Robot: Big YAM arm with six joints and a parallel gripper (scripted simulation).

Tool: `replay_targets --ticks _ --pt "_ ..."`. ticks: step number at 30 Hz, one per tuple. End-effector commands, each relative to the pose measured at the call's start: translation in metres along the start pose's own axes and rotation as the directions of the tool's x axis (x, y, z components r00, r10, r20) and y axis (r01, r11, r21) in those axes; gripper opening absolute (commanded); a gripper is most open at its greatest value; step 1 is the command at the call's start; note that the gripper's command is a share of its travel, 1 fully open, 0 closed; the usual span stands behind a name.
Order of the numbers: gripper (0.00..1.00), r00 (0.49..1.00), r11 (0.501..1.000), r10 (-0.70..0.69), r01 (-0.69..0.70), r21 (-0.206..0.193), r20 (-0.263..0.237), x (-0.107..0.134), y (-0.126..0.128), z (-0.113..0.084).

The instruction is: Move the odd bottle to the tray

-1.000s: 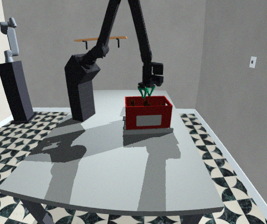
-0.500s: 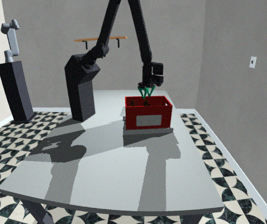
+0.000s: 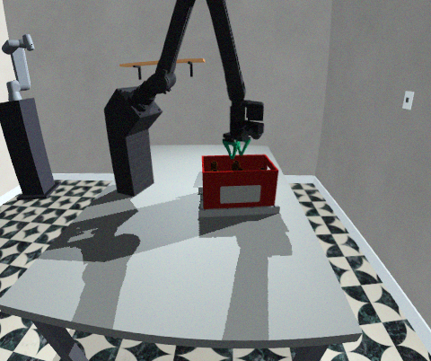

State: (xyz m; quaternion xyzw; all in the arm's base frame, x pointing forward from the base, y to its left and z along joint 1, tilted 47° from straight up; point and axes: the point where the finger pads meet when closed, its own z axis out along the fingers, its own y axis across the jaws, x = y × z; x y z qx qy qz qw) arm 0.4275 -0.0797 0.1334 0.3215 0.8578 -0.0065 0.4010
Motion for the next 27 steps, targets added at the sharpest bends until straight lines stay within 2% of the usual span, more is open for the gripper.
replay_targets --ticks 1,27 --pt "0.61 1.000 1.000 -0.001 0.001 -0.003 0.011 -0.003 -0.002 0.001" --pt "0.61 1.000 1.000 -0.002 0.002 -0.004 0.013 -0.008 0.000 0.015"
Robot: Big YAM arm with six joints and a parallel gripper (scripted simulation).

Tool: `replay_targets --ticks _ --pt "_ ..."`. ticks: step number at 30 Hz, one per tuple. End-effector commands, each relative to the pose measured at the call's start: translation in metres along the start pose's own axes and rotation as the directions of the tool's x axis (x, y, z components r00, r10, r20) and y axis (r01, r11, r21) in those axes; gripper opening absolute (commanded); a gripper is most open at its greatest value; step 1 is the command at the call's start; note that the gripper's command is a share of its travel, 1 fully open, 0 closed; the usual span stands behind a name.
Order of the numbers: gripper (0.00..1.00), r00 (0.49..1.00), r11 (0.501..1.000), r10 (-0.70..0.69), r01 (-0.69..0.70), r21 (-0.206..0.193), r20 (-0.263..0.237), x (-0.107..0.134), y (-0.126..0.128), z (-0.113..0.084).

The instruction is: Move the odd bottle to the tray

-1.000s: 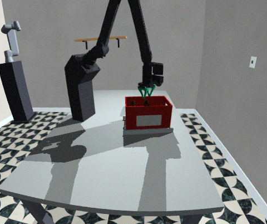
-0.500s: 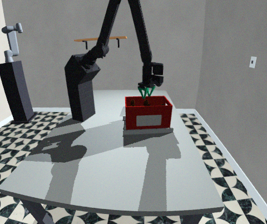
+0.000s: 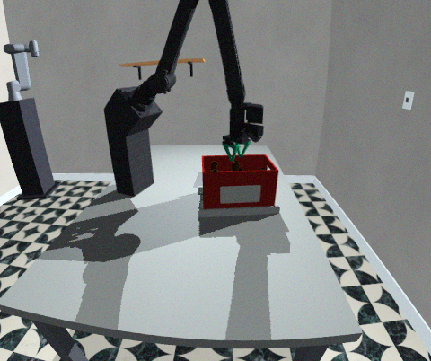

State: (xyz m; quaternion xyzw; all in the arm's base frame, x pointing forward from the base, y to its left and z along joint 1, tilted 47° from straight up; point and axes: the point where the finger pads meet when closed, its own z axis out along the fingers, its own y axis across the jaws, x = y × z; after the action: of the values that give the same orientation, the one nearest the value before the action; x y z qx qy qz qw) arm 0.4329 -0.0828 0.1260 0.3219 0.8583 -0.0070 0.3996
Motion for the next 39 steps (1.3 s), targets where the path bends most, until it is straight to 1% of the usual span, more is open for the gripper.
replay_targets --ticks 1,4,8,12,16,20,21,24,32,39 --pt "0.61 1.000 1.000 -0.003 0.003 -0.007 0.014 -0.007 0.002 0.007" --pt "0.61 1.000 1.000 -0.002 0.002 -0.005 0.010 -0.005 0.001 0.008" --pt "0.61 1.000 1.000 0.000 0.000 -0.005 0.018 -0.010 0.001 0.013" --pt "0.61 1.000 1.000 -0.003 0.003 -0.004 0.012 -0.006 0.000 0.018" --pt "0.61 1.000 1.000 -0.001 0.001 -0.005 0.016 -0.009 0.001 0.023" --pt "0.61 1.000 1.000 -0.004 0.004 -0.008 0.014 -0.007 0.002 0.025" --pt "0.61 1.000 1.000 -0.002 0.002 -0.002 0.007 -0.003 -0.001 0.026" --pt "0.61 1.000 1.000 -0.001 0.001 -0.003 0.013 -0.007 -0.001 0.029" --pt "0.61 1.000 1.000 -0.001 0.001 -0.003 0.012 -0.006 0.000 0.033" --pt "0.61 1.000 1.000 -0.001 0.001 -0.007 0.016 -0.007 0.001 0.033"
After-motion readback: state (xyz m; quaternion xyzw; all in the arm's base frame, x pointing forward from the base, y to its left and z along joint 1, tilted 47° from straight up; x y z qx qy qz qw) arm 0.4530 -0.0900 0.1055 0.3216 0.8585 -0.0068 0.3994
